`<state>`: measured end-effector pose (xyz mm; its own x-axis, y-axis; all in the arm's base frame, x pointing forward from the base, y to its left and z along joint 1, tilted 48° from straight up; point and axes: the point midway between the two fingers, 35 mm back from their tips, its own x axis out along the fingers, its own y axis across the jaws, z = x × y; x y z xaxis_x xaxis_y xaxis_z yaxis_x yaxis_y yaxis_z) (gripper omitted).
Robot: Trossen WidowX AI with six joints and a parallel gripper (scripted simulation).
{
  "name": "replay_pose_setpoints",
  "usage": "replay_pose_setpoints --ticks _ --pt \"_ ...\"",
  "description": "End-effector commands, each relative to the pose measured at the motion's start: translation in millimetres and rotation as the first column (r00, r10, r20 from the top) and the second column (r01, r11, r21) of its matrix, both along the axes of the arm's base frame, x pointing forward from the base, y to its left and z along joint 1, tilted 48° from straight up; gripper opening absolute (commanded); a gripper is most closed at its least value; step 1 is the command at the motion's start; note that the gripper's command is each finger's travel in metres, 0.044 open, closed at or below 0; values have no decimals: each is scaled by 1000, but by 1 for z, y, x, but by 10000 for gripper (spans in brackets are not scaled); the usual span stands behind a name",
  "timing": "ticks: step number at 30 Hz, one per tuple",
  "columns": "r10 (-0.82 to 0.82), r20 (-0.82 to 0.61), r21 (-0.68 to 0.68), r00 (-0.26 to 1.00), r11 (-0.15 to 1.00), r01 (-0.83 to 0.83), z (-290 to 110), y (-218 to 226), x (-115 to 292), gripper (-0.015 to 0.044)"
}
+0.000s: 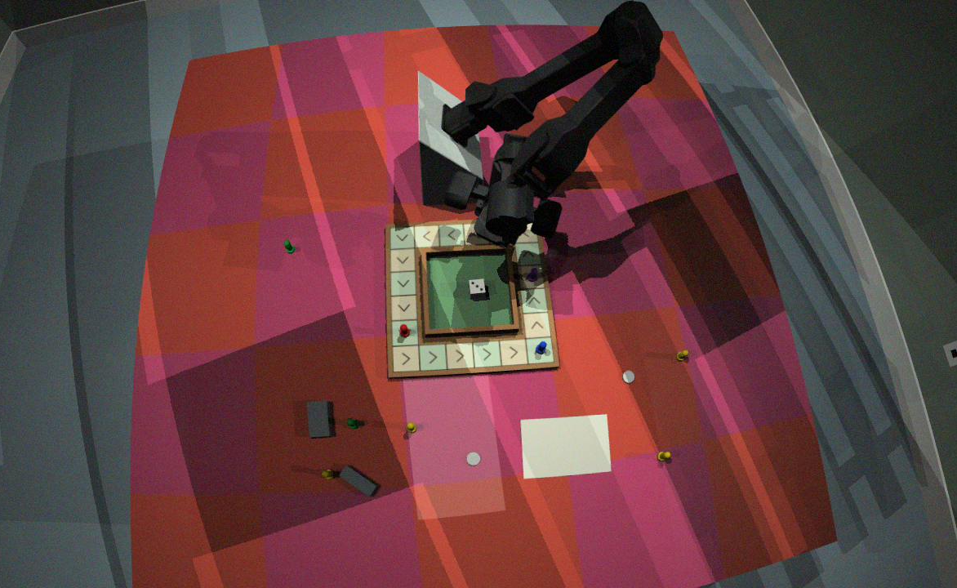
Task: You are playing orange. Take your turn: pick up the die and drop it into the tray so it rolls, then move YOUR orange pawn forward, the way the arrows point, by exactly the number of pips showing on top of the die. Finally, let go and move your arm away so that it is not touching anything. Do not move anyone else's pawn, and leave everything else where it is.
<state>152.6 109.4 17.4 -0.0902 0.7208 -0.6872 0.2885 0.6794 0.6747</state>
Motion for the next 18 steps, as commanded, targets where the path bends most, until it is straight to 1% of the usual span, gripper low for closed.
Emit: replay_pose_setpoints --ticks 1,18 --pt "-2 12 -13 1000 1000 2 11 -14 8 0" --pt "6 5 7 1000 1000 -6 64 -66 6 0"
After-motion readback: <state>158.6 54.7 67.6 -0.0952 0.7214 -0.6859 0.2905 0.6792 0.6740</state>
